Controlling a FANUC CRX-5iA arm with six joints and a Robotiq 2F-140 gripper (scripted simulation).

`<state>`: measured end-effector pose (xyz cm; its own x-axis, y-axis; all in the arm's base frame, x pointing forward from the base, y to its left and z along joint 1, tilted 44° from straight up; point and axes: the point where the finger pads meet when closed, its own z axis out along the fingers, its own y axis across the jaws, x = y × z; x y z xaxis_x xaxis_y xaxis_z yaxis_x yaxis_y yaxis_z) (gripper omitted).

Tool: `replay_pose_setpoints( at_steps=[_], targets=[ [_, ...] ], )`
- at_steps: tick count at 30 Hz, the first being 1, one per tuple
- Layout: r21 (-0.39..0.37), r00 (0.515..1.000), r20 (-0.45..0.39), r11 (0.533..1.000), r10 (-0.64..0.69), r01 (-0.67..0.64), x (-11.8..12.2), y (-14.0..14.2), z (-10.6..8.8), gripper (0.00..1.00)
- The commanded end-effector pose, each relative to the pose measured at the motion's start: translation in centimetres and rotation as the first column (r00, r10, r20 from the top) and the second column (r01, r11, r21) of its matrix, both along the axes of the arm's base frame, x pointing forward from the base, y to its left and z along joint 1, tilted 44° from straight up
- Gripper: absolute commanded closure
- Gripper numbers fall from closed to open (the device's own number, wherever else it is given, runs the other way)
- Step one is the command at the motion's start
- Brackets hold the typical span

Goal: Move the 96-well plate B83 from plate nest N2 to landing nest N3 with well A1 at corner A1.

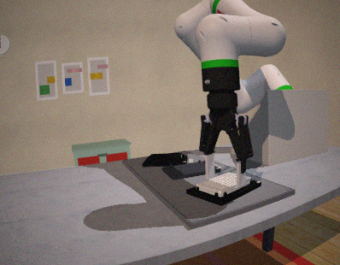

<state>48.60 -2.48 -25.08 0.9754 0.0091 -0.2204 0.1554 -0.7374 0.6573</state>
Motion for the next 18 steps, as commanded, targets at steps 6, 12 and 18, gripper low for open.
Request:
replay_pose_setpoints(
  at_steps=[6,12,18],
  targets=[
    [0.000,1.000,0.000,1.000,0.000,0.000,-0.03,-0.17,-0.21,0.34],
    [0.000,1.000,0.000,1.000,0.000,0.000,-0.05,-0.25,-0.29,0.34],
    [0.000,1.000,0.000,1.000,0.000,0.000,-0.07,-0.34,-0.39,0.34]
  ],
)
